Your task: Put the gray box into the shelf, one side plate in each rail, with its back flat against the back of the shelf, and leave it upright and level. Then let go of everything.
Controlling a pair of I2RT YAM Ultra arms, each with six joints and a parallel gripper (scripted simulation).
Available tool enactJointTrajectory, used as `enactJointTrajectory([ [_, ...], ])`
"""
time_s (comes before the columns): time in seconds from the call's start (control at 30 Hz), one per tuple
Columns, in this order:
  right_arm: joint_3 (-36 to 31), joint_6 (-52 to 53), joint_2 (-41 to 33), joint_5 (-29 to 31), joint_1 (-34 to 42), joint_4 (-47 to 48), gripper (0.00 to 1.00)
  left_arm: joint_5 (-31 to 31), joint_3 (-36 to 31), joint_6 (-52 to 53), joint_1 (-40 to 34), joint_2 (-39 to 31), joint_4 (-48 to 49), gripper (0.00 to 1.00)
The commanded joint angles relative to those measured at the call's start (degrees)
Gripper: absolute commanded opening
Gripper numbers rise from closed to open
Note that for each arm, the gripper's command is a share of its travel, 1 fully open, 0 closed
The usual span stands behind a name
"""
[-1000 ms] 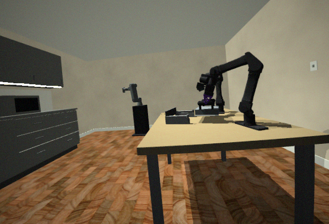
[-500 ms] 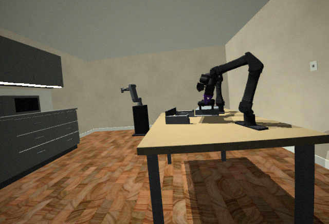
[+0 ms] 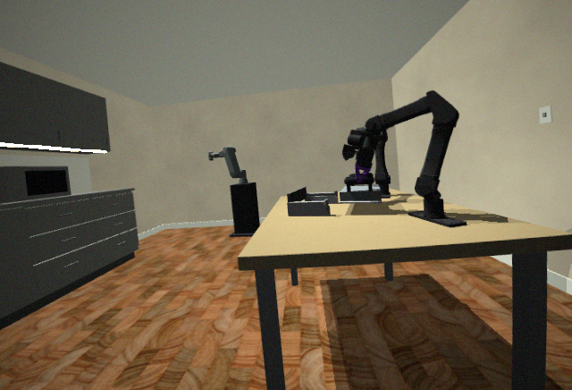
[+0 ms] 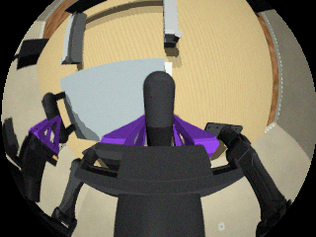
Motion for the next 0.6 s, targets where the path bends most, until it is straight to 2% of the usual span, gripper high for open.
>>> enactJointTrajectory([
  [0.0,1.11,-0.20,-1.60,2.33,-1.05,2.05,0.16,-1.42,1.77,-0.22,-0.12,-2.91,2.02,0.16],
  [0.1,0.12,-0.83,-1.30,2.40,-1.17,2.26,0.16,-1.42,2.34,-0.92,-0.11,-3.74,2.15,0.16],
  [0.17,2.03,-0.28,-1.81,2.38,-1.15,2.14,0.16,-1.47,1.07,0.13,-0.17,-3.55,2.16,0.16],
  [0.27,1.33,-1.21,-1.28,2.35,-1.15,2.05,0.16,-1.17,-0.47,-1.15,-0.03,-2.88,2.44,0.16],
  [0.4,2.54,-0.19,-1.83,2.43,-1.34,2.02,0.16,-1.55,2.16,-0.01,-0.22,-3.88,2.21,0.16],
  [0.57,2.39,-0.26,-1.93,2.12,-1.38,1.73,0.16,-1.38,2.20,-0.02,0.18,-3.64,2.26,0.16],
])
